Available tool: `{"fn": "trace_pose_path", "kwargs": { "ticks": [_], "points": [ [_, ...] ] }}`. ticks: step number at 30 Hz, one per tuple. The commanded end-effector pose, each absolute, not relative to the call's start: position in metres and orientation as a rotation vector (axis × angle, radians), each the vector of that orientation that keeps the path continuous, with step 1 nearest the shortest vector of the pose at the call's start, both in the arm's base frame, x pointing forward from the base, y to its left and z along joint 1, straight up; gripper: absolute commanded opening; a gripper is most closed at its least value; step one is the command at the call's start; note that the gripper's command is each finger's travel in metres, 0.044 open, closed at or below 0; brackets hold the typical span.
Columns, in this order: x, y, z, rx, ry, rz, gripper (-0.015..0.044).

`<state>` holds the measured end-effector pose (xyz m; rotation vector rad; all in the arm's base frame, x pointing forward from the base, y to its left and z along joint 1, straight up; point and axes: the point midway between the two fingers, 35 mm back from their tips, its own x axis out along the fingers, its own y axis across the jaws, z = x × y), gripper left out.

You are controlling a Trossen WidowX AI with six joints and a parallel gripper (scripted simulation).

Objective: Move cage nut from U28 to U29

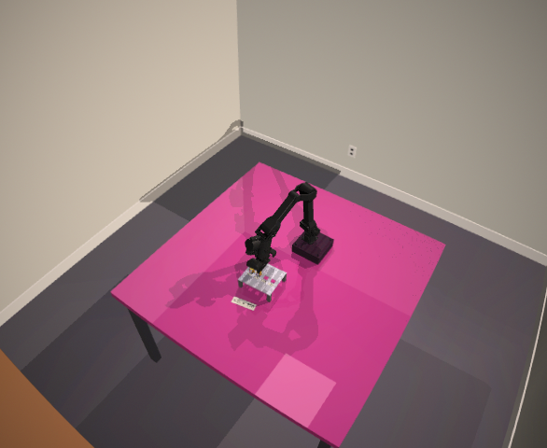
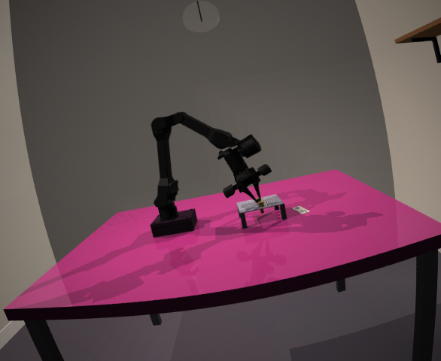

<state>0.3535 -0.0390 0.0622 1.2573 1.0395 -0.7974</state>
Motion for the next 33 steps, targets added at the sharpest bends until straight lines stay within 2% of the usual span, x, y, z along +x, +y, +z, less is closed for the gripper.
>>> {"fn": "trace_pose_path", "kwargs": {
  "ticks": [1,33],
  "points": [
    [0.3527,-0.0386,0.0615,1.257,1.041,-0.789,0.0036],
    [0.3505,-0.0391,0.0605,1.272,1.017,-0.763,0.0036]
  ]
}}
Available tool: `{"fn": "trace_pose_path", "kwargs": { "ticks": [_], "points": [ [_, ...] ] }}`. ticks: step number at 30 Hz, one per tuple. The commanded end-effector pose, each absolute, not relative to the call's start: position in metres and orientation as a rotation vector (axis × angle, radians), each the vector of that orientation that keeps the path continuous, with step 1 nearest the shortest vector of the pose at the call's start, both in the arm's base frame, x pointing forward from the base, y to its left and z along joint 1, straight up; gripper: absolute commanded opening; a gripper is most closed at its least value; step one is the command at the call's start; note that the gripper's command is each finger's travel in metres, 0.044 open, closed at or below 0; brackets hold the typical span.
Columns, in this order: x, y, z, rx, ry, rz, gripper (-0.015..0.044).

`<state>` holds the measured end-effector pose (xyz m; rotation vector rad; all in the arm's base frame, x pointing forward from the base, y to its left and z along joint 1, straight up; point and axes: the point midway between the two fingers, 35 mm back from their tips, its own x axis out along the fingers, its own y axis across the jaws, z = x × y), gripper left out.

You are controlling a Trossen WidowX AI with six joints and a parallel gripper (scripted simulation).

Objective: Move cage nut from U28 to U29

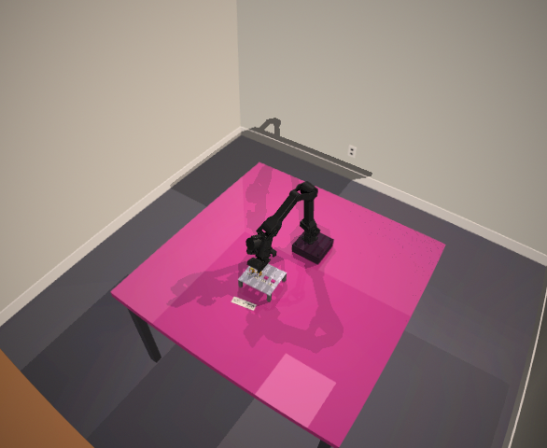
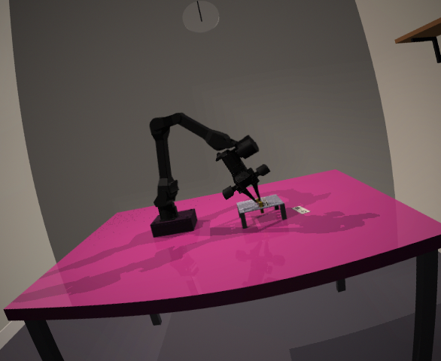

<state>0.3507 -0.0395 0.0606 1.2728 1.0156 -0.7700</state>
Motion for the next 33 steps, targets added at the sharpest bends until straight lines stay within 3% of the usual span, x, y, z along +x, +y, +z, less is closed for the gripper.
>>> {"fn": "trace_pose_path", "kwargs": {
  "ticks": [1,33],
  "points": [
    [0.3504,-0.0391,0.0604,1.272,1.017,-0.762,0.0036],
    [0.347,-0.0398,0.0592,1.285,0.994,-0.737,0.0036]
  ]
}}
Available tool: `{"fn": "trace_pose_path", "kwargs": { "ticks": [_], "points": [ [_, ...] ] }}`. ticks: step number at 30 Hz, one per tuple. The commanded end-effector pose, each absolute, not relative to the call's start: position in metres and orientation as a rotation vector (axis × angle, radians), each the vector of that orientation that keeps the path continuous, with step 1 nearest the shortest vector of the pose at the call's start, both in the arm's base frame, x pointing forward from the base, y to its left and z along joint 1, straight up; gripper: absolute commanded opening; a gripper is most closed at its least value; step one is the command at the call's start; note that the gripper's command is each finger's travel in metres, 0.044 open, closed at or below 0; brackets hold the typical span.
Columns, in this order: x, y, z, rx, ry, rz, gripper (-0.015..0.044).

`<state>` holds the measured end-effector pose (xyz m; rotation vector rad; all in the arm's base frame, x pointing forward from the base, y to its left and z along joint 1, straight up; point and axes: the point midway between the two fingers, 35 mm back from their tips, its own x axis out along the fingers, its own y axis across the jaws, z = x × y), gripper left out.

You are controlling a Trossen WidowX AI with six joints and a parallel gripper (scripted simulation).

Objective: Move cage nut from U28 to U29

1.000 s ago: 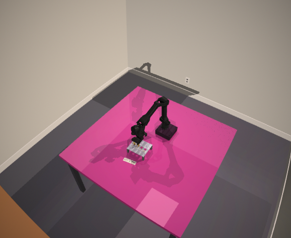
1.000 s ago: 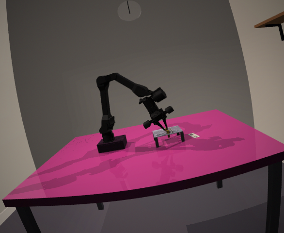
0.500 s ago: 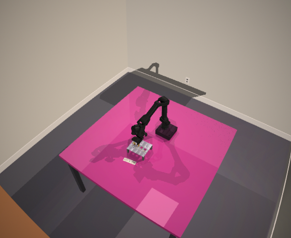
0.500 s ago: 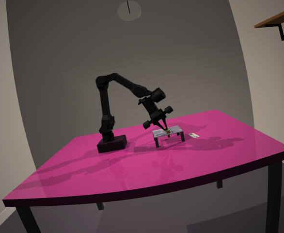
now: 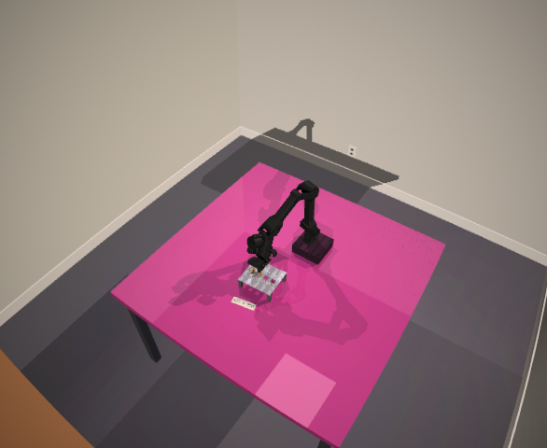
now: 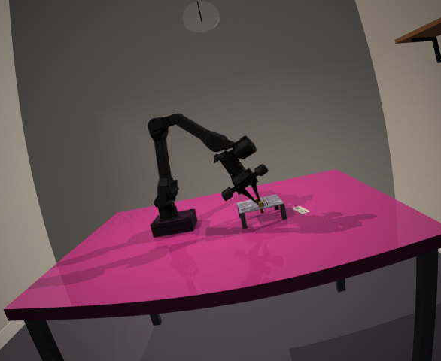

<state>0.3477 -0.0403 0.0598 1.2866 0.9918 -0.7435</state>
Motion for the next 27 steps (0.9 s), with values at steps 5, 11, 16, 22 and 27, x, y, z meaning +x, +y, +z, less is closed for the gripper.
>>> {"fn": "trace_pose_path", "kwargs": {
  "ticks": [5,11,16,22,27],
  "points": [
    [0.3468,-0.0399,0.0591,1.286,0.992,-0.735,0.0036],
    [0.3459,-0.0401,0.0588,1.29,0.986,-0.728,0.0036],
    [0.3453,-0.0402,0.0586,1.293,0.981,-0.722,0.0036],
    [0.345,-0.0402,0.0585,1.294,0.98,-0.721,0.0036],
    [0.3445,-0.0403,0.0583,1.296,0.976,-0.717,0.0036]
  ]
}}
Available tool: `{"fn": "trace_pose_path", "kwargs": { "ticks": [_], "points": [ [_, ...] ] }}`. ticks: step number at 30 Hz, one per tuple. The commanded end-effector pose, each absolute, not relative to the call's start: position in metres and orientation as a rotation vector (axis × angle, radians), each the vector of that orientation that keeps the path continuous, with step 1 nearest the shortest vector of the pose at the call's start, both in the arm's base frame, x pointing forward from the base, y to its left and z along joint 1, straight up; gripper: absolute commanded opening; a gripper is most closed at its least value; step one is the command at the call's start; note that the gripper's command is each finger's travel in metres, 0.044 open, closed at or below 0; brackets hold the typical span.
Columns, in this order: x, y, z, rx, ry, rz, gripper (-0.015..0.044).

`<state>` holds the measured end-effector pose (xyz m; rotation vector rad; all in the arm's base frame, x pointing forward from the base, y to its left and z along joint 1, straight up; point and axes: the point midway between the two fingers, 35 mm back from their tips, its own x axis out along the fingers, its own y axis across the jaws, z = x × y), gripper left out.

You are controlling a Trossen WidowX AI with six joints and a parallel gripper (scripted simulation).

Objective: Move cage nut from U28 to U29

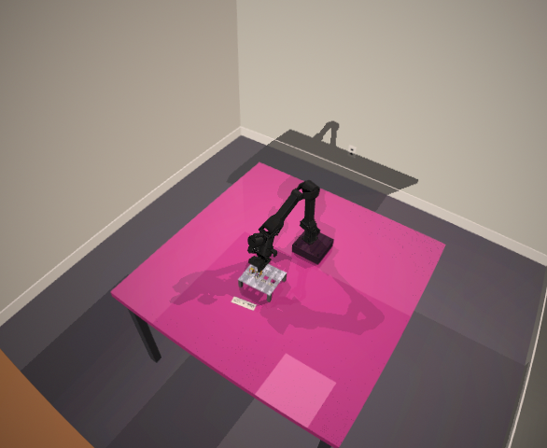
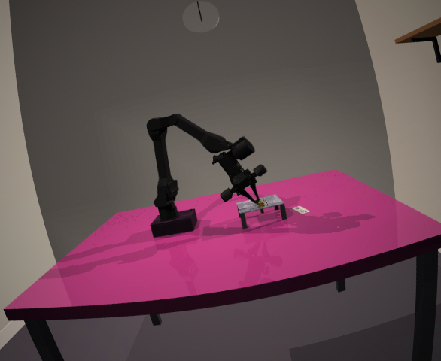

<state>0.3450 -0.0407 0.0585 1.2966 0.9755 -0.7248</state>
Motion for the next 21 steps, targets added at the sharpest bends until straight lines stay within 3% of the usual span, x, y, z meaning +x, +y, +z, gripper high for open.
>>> {"fn": "trace_pose_path", "kwargs": {
  "ticks": [1,21],
  "points": [
    [0.3444,-0.0404,0.0582,1.297,0.975,-0.715,0.0036],
    [0.3435,-0.0406,0.0576,1.294,0.979,-0.719,0.0036]
  ]
}}
